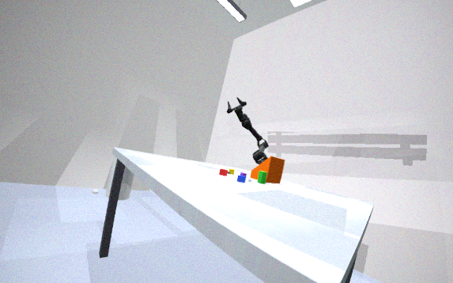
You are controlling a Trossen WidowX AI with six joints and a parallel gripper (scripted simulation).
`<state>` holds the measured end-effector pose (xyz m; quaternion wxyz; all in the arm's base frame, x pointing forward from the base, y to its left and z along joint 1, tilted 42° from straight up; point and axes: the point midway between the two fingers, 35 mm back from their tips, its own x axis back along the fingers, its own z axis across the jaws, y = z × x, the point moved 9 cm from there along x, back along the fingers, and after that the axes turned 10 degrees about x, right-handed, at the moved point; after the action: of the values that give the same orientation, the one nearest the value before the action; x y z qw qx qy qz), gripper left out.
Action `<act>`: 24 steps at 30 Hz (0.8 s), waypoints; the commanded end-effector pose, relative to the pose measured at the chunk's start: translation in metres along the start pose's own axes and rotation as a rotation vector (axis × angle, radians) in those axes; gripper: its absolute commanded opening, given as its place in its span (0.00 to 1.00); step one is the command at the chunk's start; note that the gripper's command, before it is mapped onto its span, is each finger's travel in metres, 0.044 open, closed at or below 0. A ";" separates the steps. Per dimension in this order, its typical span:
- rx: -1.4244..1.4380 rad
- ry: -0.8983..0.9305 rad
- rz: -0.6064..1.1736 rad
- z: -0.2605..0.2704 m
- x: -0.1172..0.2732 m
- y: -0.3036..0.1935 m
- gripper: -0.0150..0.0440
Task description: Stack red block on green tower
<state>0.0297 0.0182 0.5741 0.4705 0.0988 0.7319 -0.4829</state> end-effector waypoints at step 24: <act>-0.900 0.988 -0.512 0.118 -0.042 0.252 1.00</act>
<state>0.2526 0.0610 0.4622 0.0163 -0.0815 0.9808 -0.1766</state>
